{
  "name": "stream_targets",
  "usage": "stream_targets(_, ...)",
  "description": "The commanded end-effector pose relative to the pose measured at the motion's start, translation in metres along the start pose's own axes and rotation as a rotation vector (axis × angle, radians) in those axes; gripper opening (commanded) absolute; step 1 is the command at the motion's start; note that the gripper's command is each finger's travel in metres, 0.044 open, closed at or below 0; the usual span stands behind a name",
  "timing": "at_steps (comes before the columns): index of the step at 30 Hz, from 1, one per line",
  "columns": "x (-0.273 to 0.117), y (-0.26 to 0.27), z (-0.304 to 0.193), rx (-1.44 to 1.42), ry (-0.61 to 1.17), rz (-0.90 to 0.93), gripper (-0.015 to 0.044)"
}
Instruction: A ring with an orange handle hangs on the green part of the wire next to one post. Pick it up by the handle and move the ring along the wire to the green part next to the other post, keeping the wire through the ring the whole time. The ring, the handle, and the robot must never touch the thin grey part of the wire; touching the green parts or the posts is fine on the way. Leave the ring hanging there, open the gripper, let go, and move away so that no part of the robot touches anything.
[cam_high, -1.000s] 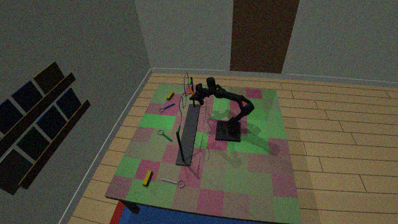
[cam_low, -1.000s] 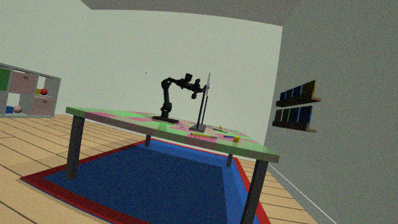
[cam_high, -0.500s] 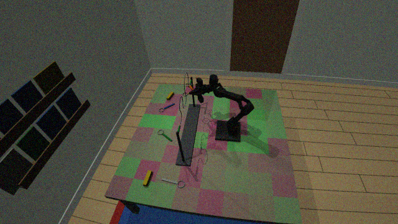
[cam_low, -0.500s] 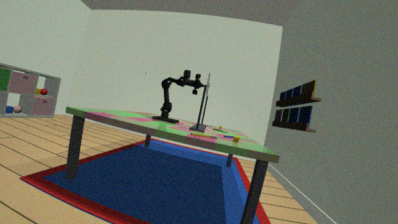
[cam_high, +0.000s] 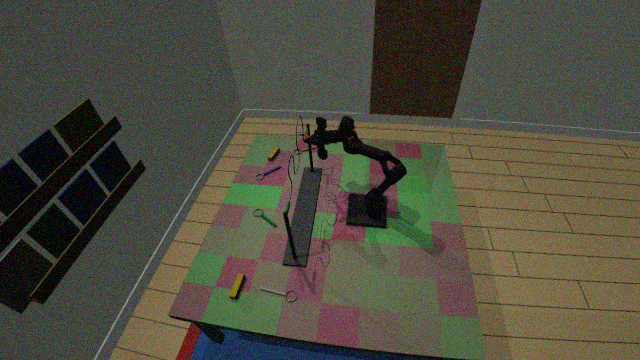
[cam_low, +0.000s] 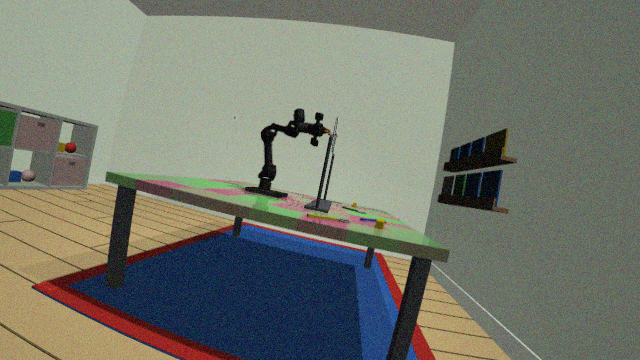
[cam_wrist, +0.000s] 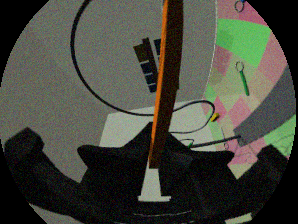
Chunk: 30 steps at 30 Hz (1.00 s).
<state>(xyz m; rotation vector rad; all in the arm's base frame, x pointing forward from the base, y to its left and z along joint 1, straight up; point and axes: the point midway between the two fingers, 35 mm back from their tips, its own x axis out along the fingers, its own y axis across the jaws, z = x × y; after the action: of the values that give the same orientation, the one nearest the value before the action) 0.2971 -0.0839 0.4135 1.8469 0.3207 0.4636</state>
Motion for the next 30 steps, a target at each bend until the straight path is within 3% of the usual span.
stream_targets(1, -0.0004, 0.0081, 0.0027, 0.022, -0.002, 0.009, -0.015)
stream_targets(30, -0.001, 0.0072, 0.0037, -0.203, -0.008, -0.134, -0.015)
